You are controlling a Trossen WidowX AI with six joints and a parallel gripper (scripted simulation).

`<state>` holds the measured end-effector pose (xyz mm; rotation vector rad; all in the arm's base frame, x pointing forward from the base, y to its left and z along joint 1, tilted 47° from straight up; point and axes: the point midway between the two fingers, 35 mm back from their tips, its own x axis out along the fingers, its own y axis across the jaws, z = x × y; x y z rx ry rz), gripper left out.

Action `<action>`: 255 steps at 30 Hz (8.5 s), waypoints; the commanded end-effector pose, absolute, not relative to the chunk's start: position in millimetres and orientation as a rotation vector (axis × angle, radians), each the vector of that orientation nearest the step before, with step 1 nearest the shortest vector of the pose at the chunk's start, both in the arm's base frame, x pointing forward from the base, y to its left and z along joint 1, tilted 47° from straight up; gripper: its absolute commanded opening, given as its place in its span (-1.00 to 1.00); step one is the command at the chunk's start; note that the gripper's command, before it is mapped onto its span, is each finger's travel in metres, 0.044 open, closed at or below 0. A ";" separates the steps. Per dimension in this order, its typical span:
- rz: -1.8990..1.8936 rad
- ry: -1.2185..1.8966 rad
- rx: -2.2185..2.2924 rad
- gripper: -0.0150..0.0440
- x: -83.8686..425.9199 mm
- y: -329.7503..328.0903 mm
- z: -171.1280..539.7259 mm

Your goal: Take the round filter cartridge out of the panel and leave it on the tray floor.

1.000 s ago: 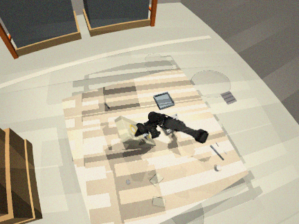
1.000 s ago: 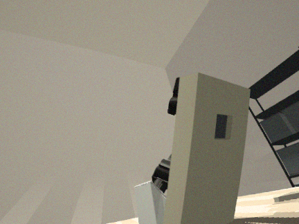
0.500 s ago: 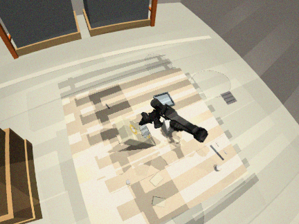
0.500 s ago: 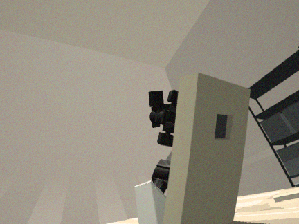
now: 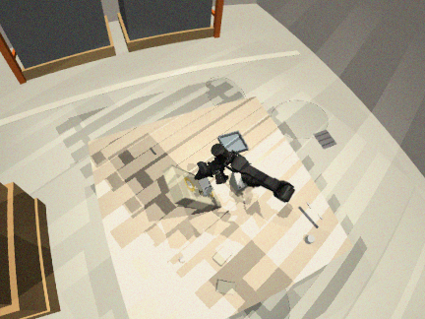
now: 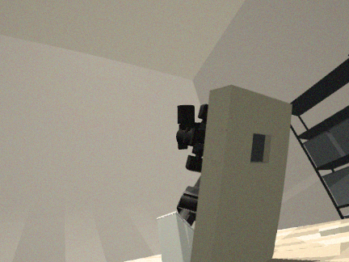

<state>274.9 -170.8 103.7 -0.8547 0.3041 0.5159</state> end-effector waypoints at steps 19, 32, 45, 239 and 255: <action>0.516 0.304 -0.843 -0.09 303.6 -155.7 86.4; 0.516 0.303 -0.843 -0.09 303.6 -153.0 83.3; 0.516 0.303 -0.843 -0.09 304.5 -154.1 84.1; 0.173 0.566 0.596 -0.49 256.9 -173.2 110.1; 0.173 0.566 0.597 -0.49 238.1 -142.1 83.4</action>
